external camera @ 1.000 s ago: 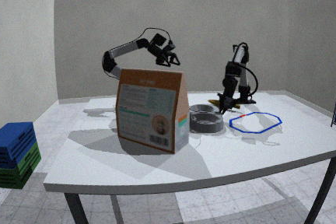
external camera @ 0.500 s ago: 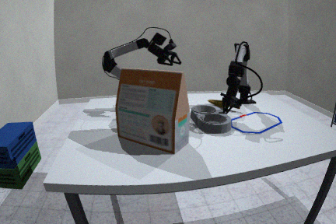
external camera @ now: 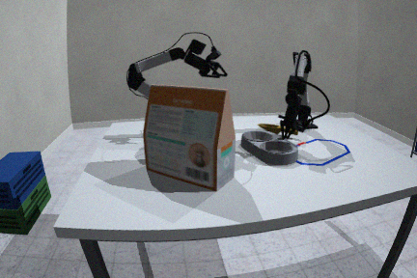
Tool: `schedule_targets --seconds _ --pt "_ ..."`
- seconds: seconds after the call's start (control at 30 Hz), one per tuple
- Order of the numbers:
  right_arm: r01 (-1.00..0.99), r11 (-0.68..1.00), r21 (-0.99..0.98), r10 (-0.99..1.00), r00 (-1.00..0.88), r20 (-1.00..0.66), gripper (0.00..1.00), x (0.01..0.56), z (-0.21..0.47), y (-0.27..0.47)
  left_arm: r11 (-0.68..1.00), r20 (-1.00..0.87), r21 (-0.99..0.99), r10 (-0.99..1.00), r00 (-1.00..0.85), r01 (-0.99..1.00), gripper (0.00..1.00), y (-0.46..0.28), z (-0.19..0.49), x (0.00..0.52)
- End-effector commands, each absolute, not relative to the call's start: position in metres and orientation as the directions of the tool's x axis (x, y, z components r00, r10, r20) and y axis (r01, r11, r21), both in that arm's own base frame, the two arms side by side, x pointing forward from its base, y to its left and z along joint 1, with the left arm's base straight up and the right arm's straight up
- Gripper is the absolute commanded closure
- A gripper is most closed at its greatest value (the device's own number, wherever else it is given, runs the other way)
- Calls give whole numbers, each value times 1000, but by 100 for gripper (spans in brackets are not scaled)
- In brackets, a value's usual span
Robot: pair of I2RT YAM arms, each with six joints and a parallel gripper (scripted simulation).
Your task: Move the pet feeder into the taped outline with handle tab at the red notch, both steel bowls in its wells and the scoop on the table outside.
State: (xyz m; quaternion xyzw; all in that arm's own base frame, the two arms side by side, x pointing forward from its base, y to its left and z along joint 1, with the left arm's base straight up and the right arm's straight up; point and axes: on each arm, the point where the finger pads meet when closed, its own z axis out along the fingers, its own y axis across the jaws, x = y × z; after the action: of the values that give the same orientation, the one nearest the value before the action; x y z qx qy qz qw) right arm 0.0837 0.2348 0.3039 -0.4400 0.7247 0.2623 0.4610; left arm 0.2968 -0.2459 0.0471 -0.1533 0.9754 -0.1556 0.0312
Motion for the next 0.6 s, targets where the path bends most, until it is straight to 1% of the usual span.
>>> schedule_targets --seconds 0.0,0.23,0.33,0.57 --pt "-906 422 -23 -379 -153 -913 0 76 312 243 863 -32 -312 -428 -903 -398 91 -229 48 300" --pt "-913 406 -26 -376 -142 -916 0 74 314 245 815 -30 -314 -522 -853 -488 91 -217 47 294" --pt "-914 405 -26 -376 -141 -916 0 74 314 245 809 -29 -313 -532 -846 -497 91 -215 47 291" --pt "-914 406 -23 -375 -143 -916 0 74 314 246 738 -28 -314 -636 -771 -597 91 -203 47 286"
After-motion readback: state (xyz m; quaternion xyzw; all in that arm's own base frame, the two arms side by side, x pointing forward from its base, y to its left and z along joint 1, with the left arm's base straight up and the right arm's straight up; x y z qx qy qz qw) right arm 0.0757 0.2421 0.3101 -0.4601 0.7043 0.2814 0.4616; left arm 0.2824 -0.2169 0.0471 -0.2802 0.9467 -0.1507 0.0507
